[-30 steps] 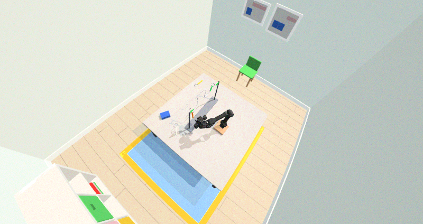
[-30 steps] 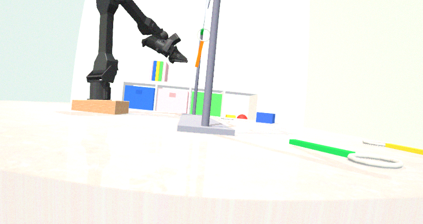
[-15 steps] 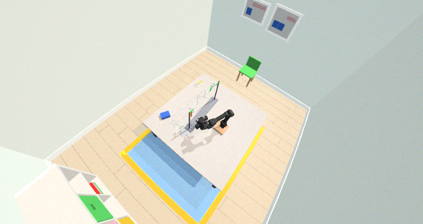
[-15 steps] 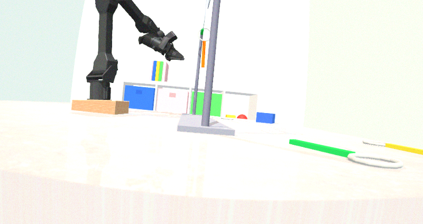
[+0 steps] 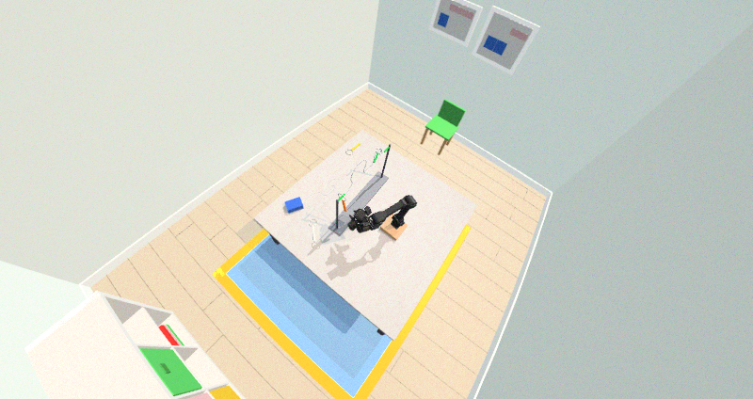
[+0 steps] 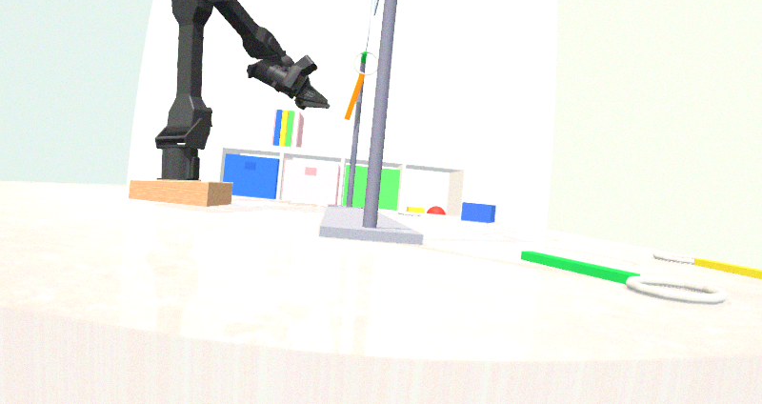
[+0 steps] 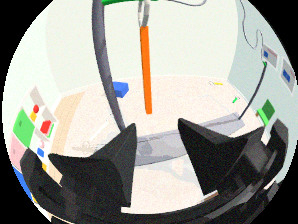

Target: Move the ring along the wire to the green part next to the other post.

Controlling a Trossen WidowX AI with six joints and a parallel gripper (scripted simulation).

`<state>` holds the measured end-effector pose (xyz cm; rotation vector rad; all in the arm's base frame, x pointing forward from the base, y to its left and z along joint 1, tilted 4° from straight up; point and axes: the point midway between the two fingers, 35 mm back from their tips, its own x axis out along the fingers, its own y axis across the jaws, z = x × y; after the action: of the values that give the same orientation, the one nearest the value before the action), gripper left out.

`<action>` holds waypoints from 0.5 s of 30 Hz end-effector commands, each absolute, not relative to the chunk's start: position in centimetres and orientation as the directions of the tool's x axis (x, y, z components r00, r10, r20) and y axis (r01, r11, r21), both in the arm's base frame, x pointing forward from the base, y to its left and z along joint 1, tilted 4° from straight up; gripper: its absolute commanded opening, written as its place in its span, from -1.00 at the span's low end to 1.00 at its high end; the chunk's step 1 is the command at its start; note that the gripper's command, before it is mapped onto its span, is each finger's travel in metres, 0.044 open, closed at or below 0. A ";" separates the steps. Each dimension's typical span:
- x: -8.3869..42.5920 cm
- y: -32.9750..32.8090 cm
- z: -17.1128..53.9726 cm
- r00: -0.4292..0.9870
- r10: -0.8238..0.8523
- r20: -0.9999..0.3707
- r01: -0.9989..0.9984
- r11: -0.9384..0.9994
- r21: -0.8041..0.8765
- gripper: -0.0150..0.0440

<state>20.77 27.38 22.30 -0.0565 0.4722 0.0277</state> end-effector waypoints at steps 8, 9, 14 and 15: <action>17.0 27.4 24.4 0.893 0.026 -0.449 -0.051 0.998 -0.042 1.00; 17.0 27.4 24.4 0.893 0.026 -0.449 -0.051 0.998 -0.042 1.00; 17.0 27.4 24.4 0.893 0.026 -0.449 -0.051 0.998 -0.042 1.00; 17.0 27.4 24.4 0.893 0.026 -0.449 -0.051 0.998 -0.042 1.00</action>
<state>17.07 27.41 24.26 -0.0556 0.4687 0.0413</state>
